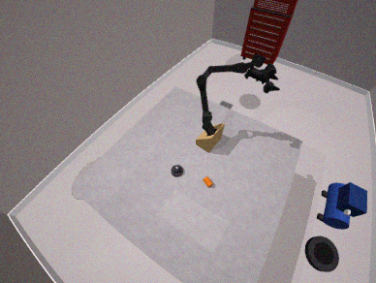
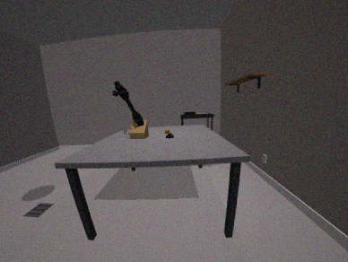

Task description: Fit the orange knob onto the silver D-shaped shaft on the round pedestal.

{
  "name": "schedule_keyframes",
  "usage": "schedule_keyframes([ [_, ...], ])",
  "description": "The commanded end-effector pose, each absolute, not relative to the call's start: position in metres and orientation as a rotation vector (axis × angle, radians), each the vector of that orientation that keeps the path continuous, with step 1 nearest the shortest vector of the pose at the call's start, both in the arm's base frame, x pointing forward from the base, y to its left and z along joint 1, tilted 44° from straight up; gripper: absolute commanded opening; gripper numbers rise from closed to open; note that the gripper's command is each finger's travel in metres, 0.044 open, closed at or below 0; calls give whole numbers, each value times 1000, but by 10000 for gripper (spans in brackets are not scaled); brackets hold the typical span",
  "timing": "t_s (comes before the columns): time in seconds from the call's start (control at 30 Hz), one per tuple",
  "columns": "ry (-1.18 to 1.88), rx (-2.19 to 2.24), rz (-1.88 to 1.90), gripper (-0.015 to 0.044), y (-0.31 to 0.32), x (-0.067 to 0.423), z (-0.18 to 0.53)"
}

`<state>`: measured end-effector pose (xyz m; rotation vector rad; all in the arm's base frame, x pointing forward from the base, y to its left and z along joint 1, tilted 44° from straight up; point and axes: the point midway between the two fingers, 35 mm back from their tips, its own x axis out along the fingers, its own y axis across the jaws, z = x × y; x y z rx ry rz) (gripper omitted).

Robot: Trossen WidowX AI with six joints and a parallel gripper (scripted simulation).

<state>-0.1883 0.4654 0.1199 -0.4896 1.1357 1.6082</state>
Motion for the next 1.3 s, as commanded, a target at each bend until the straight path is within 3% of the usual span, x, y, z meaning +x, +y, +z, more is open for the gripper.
schedule_keyframes([
  [0.0,1225,-414,1349,440,477,-123,86],
  [0.37,1394,-44,535,440,458,56,9],
  [0.73,1314,376,-310,440,360,209,-57],
  [1.0,1080,661,-911,440,248,282,-95],
  [1.27,681,887,-1476,440,117,311,-125],
])
